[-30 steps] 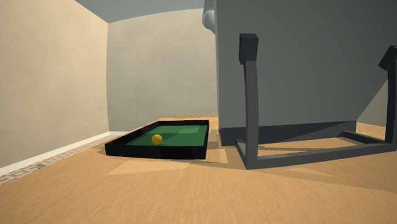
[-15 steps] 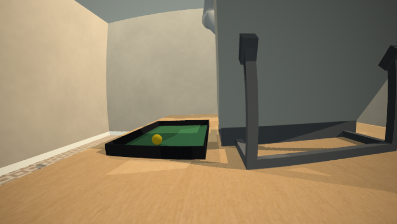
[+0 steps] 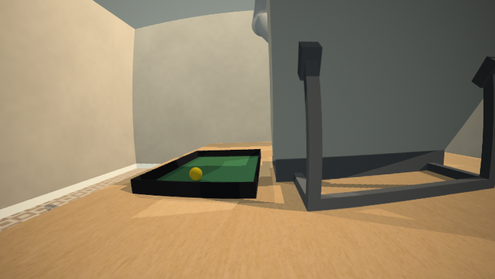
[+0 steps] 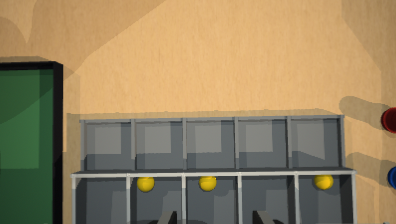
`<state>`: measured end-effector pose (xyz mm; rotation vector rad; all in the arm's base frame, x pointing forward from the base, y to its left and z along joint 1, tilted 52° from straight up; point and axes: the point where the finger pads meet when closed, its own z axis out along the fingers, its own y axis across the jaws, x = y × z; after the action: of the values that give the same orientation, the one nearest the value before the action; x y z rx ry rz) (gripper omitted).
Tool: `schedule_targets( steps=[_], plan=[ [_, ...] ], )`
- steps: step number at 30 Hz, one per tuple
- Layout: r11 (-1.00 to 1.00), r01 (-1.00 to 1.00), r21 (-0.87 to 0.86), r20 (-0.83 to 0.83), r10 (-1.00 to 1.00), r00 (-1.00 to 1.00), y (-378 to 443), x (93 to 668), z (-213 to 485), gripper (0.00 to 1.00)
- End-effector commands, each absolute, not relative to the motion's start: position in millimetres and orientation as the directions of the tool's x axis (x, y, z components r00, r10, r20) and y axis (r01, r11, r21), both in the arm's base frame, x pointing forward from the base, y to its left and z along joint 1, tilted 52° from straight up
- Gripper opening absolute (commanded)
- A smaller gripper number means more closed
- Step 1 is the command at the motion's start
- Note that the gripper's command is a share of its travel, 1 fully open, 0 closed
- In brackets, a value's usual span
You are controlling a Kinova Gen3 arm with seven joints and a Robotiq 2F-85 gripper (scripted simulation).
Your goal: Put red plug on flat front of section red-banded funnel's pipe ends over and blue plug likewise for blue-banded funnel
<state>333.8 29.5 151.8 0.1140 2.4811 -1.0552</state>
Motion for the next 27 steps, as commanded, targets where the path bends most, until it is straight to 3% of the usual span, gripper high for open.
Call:
schedule_targets(
  steps=[1,2,3,12,27],
  plan=[
    [0.706,0.241,-0.666,-0.426,-0.094,-0.9,30.0,334.0,151.9,0.5],
    [0.706,0.241,-0.666,-0.426,-0.094,-0.9,30.0,334.0,151.9,0.5],
    [0.706,0.241,-0.666,-0.426,-0.094,-0.9,-37.8,329.2,168.7,0.5],
    [0.706,0.241,-0.666,-0.426,-0.094,-0.9,-115.2,323.8,188.0,0.5],
    [0.706,0.242,-0.665,-0.426,-0.093,-0.9,-161.9,320.6,199.5,0.5]
  ],
)
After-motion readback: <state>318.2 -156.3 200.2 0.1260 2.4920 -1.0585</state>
